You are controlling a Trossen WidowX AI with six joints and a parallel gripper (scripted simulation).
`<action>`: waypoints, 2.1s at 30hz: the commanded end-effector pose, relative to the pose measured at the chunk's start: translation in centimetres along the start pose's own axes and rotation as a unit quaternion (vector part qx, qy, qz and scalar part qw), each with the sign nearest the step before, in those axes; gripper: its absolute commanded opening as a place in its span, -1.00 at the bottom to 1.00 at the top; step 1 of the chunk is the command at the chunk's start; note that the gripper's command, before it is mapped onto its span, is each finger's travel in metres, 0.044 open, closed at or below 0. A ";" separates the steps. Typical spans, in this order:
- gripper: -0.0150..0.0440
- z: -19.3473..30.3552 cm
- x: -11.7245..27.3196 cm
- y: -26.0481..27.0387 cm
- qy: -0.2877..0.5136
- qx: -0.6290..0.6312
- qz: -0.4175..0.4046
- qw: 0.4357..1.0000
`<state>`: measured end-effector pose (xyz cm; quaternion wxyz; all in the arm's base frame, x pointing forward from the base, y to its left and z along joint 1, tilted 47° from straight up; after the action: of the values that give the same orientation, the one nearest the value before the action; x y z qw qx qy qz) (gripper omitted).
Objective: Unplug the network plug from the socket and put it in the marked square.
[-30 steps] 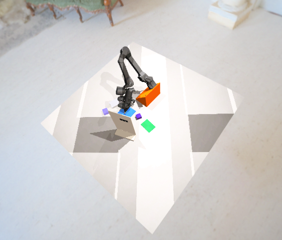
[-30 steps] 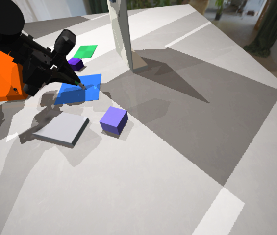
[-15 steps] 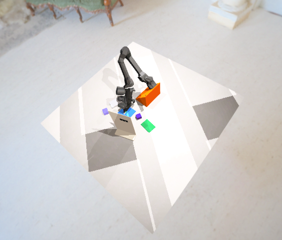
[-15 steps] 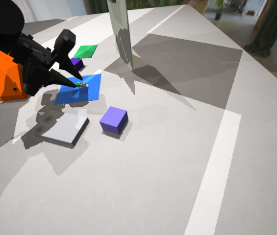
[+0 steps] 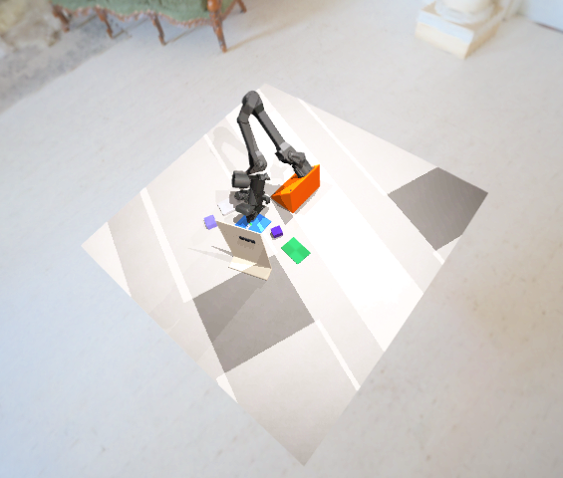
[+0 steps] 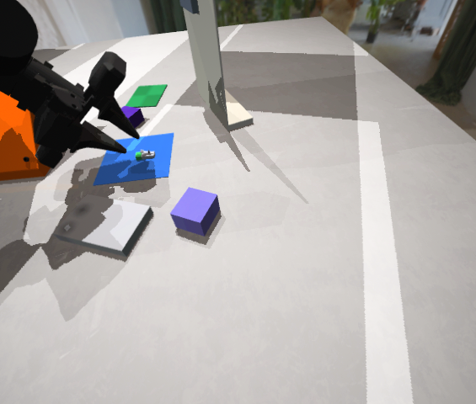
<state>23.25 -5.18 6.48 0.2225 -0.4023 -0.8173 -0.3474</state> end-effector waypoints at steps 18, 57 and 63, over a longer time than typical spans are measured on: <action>0.04 0.1 1.7 0.0 -0.002 -0.003 0.001 1.000; 0.04 0.7 5.3 2.9 0.004 -0.005 0.005 1.000; 0.04 0.8 5.9 3.2 0.003 -0.004 0.004 1.000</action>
<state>22.44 -0.45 10.56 0.2308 -0.4041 -0.8134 -0.3491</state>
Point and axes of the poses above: the point midway between the two fingers, 35 mm back from their tips, its own x axis back along the fingers, its own y axis across the jaws, z = x × y, the point moved 8 cm from there along x, back along the fingers, and after that the axes turned 9 degrees about -x, right-handed, at the moved point
